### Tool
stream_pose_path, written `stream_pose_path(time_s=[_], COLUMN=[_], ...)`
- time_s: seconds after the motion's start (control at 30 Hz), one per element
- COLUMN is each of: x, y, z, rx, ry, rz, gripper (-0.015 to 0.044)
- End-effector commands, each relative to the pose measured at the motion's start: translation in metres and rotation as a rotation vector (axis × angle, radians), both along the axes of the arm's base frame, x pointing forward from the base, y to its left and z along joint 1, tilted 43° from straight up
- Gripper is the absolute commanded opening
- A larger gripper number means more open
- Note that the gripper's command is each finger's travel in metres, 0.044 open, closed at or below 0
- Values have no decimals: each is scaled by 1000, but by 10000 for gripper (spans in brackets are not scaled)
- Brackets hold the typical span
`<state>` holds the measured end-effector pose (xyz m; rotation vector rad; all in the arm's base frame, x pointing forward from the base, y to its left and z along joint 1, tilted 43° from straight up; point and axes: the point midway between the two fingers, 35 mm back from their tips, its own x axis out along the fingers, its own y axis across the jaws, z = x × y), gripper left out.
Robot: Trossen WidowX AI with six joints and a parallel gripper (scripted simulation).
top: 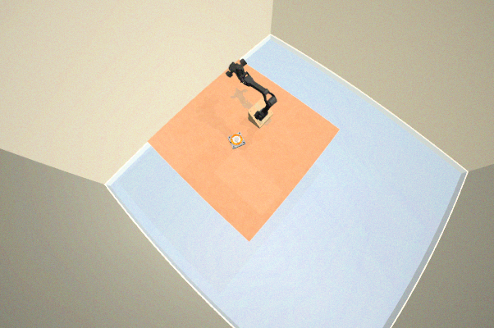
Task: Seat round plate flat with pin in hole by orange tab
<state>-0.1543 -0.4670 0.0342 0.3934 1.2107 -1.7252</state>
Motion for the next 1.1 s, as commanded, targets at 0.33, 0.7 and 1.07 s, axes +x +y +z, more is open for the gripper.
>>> stream_pose_path(time_s=[0.33, 0.7, 1.07], x=[249, 387, 454], y=[53, 179, 379], z=[-38, -38, -2], rx=[312, 658, 1208], ry=[-266, -483, -658], rz=[578, 958, 1237], gripper=[0, 0, 0])
